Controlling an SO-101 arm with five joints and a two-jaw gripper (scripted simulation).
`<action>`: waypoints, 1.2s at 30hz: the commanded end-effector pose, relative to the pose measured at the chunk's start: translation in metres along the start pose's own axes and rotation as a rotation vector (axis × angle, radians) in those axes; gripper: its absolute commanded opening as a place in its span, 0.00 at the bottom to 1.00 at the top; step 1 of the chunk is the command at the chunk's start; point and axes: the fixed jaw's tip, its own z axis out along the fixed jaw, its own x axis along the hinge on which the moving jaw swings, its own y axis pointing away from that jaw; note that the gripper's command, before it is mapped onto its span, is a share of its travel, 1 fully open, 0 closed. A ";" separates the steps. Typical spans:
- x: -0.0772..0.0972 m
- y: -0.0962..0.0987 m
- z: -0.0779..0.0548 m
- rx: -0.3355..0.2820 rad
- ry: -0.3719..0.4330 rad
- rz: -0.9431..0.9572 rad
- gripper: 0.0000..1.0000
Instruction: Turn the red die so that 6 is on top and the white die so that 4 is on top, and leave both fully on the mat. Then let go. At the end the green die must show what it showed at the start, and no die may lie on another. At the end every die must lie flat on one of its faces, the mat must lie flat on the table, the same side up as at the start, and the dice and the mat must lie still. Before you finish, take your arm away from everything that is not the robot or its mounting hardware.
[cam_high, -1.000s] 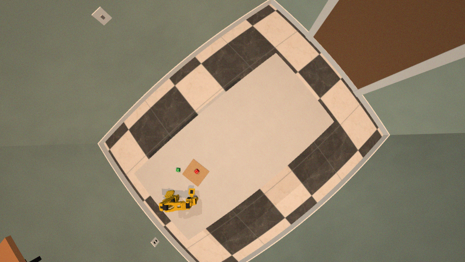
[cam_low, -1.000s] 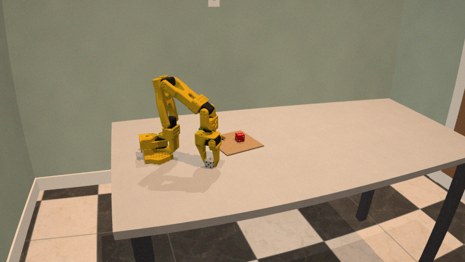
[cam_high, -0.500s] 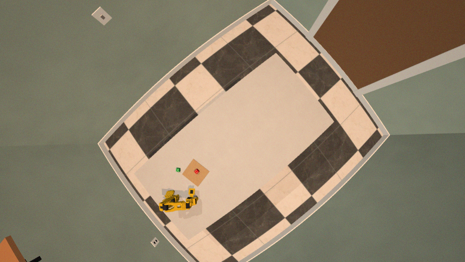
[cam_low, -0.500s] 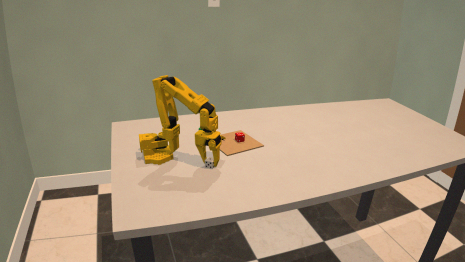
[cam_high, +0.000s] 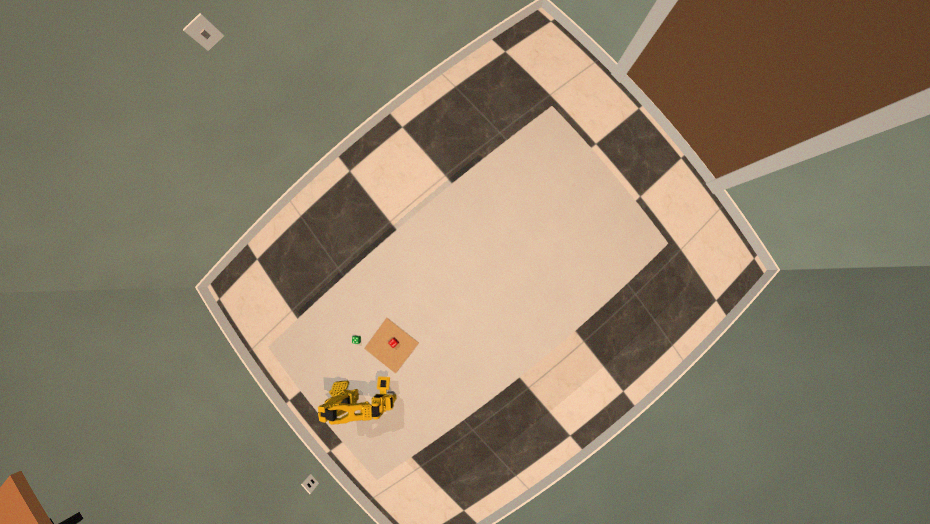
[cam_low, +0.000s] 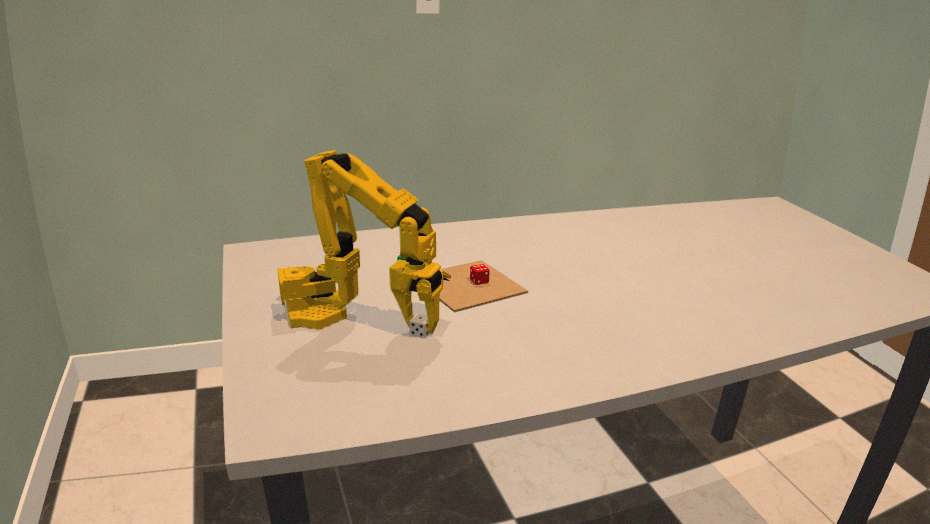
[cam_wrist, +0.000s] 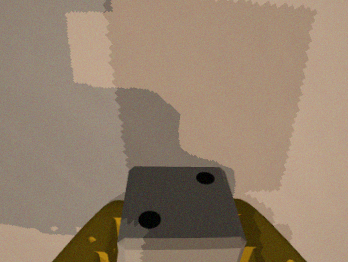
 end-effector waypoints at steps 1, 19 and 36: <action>0.001 -0.002 -0.001 0.013 -0.001 0.016 0.16; 0.001 -0.002 -0.001 0.013 -0.001 0.016 0.32; 0.001 -0.004 -0.010 0.013 -0.001 0.016 0.33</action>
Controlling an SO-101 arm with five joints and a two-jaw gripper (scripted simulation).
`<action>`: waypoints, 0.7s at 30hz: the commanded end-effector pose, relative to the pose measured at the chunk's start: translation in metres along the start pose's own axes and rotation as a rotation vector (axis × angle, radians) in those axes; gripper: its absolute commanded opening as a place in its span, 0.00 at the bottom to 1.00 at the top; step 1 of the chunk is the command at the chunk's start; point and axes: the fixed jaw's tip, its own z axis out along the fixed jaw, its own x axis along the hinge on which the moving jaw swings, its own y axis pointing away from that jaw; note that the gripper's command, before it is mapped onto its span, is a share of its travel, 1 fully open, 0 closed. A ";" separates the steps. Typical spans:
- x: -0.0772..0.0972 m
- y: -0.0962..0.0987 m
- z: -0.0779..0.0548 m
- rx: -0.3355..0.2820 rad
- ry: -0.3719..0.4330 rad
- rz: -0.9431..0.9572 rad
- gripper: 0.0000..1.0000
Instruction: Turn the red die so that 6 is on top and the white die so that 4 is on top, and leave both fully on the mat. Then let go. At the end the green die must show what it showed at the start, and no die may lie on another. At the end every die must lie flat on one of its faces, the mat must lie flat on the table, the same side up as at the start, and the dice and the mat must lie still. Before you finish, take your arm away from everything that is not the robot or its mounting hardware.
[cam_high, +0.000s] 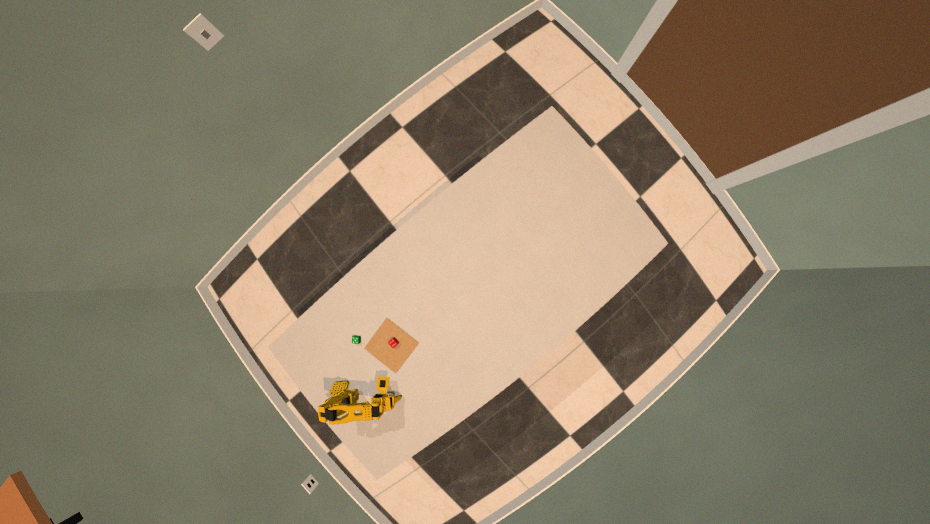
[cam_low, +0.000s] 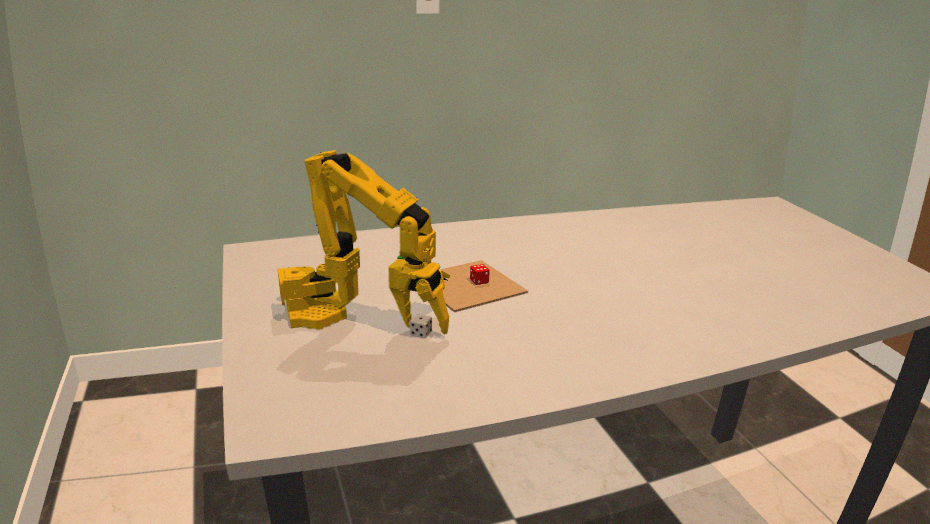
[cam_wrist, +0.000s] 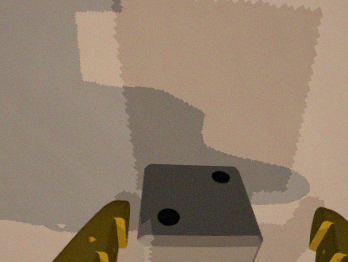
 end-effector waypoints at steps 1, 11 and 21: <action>0.001 -0.007 -0.012 0.036 -0.001 0.016 0.33; 0.001 -0.007 -0.041 0.036 -0.001 0.016 0.33; 0.001 -0.004 -0.060 0.036 -0.001 0.016 0.33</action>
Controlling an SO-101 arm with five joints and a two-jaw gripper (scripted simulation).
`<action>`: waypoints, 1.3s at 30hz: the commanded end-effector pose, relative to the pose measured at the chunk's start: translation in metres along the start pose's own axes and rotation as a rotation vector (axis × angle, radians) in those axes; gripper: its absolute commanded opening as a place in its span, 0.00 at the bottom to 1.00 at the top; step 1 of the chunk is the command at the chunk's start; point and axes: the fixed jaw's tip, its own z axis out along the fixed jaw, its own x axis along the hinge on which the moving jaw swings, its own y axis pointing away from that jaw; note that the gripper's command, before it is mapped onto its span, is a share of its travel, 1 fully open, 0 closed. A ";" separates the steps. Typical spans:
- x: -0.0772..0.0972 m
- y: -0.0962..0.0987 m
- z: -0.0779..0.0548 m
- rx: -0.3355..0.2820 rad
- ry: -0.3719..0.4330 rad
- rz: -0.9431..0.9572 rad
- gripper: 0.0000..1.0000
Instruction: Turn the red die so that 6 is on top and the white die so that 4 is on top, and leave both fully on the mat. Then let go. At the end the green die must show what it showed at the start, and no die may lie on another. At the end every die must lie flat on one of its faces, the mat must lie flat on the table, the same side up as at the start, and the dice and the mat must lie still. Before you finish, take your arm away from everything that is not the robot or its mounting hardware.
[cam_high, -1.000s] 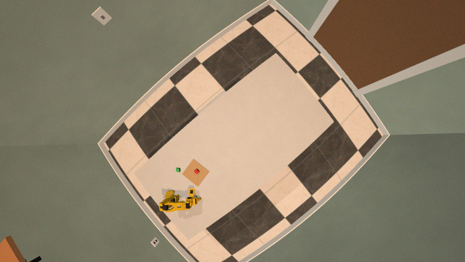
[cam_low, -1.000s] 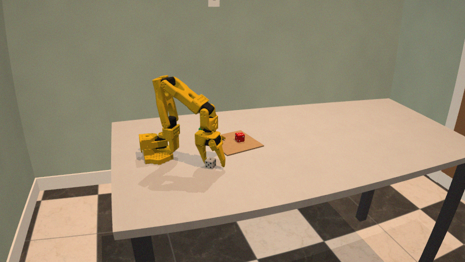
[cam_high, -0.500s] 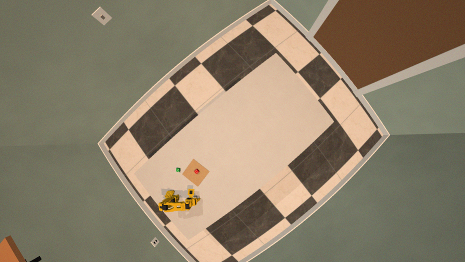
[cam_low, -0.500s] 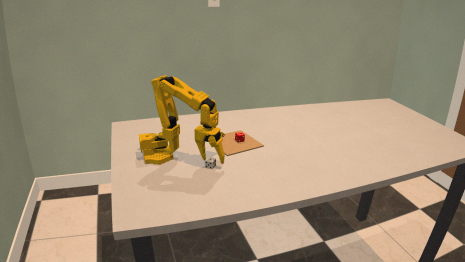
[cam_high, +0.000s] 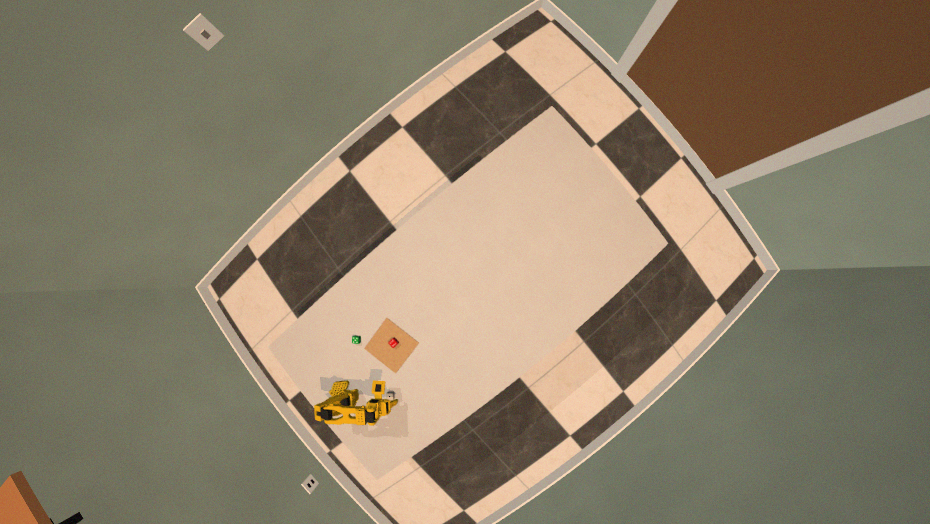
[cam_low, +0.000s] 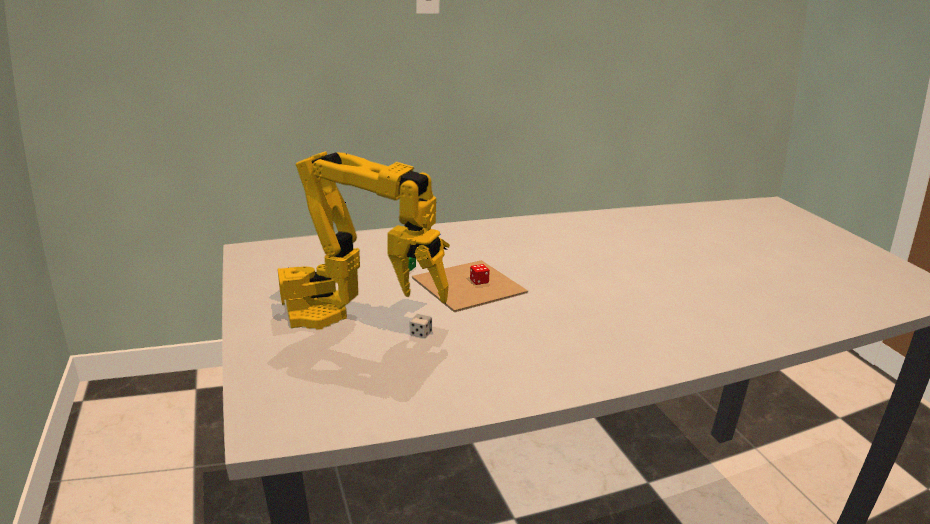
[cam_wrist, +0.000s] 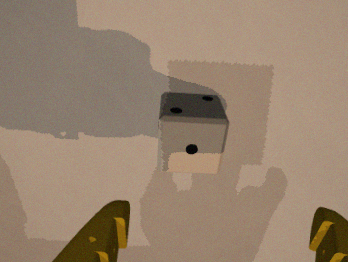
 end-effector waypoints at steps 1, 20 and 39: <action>0.001 -0.005 -0.011 0.054 -0.001 0.015 0.33; 0.001 -0.005 -0.011 0.054 -0.001 0.015 0.33; 0.001 -0.014 -0.045 0.335 -0.002 0.016 0.32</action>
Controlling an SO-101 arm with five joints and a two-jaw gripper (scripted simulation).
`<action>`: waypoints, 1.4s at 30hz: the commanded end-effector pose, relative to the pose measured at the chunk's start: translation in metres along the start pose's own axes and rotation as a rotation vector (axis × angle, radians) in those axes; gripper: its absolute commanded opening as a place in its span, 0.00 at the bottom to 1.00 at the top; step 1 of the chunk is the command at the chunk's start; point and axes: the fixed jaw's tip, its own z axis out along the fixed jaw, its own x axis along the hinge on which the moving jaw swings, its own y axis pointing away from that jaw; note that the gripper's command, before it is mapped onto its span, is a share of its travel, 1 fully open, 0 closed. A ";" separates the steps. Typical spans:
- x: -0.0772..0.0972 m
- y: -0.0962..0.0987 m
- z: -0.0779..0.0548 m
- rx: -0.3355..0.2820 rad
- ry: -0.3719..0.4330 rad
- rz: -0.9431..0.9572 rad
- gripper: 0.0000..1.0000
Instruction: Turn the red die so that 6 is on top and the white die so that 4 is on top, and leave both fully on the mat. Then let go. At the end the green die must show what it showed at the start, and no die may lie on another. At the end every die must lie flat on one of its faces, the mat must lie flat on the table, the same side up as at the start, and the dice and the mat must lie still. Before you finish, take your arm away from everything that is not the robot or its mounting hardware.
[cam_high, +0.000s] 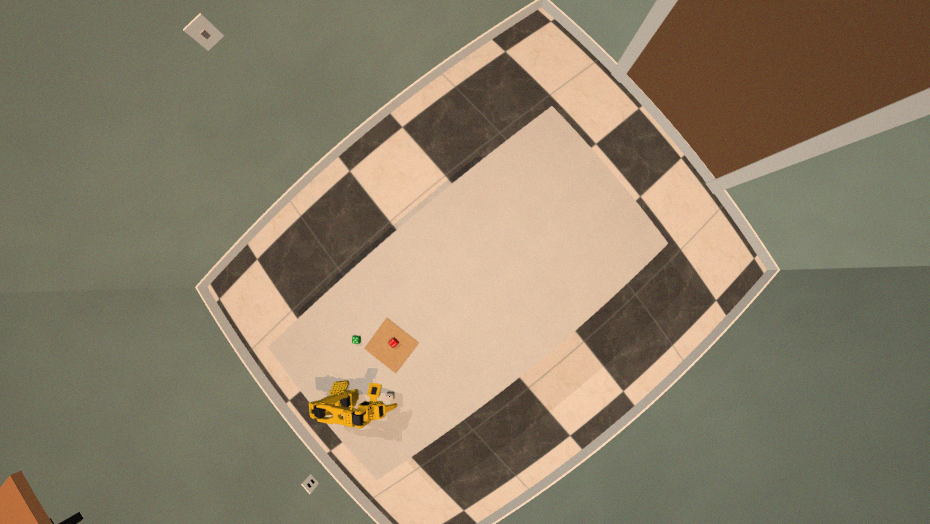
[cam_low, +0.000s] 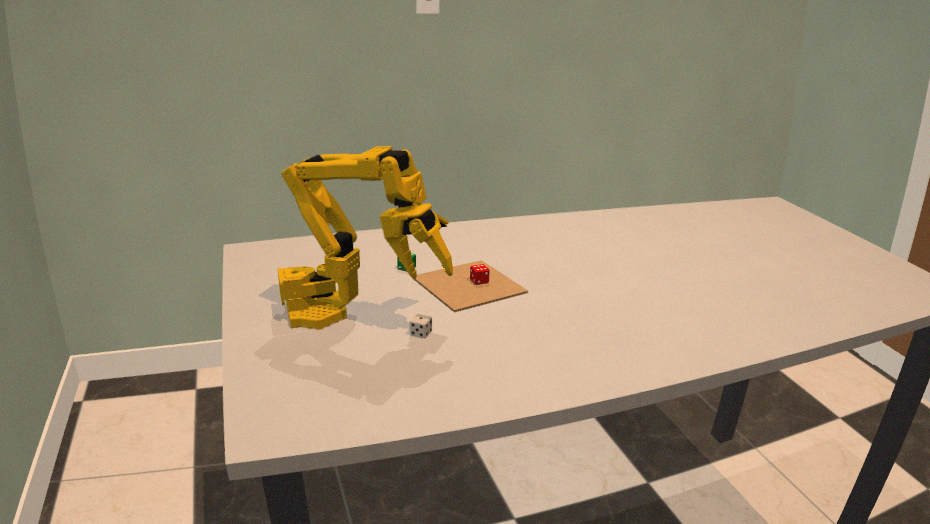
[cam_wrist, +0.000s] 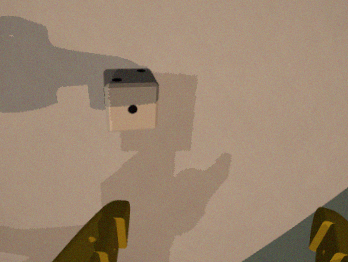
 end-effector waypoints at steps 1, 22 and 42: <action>0.001 -0.009 -0.016 0.126 0.000 0.016 0.32; 0.001 -0.014 -0.039 0.312 -0.002 0.023 0.31; -0.004 -0.017 -0.037 0.249 -0.046 0.315 0.31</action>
